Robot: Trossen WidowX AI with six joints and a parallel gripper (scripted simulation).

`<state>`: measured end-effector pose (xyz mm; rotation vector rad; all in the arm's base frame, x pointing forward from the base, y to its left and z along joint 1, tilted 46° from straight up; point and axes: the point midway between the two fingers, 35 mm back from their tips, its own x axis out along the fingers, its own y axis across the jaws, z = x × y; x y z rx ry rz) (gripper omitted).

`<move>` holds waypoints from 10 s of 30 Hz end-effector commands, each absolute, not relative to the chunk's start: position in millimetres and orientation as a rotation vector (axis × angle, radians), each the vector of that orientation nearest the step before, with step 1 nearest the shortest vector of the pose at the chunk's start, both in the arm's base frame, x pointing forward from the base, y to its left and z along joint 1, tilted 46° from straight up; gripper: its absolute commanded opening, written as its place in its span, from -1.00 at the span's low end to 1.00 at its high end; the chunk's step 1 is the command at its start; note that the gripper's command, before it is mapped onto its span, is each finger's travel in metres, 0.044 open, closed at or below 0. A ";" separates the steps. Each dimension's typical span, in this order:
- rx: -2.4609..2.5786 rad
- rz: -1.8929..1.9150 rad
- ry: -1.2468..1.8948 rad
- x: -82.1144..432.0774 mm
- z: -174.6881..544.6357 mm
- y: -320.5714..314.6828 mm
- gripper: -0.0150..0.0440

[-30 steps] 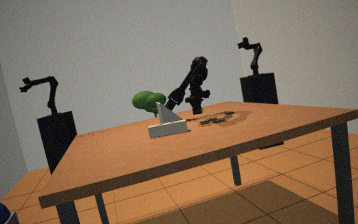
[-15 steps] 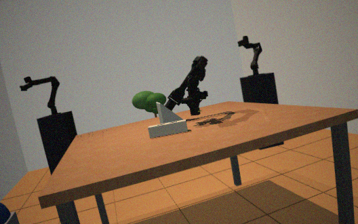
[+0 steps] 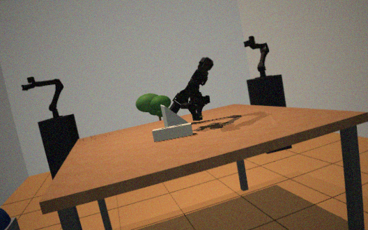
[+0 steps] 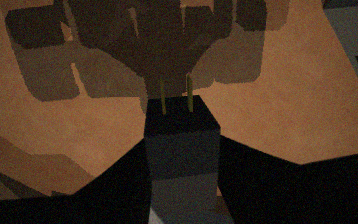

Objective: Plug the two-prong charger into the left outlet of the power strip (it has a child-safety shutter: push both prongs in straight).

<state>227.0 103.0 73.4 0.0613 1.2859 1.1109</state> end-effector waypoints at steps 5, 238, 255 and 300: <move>0.134 1.045 1.337 235.2 61.9 95.9 -0.49; 0.684 0.590 1.652 312.9 -38.3 46.9 -0.49; 0.684 0.590 1.652 314.7 -38.5 46.8 -0.49; 0.684 0.590 1.652 319.0 -39.0 46.7 -0.49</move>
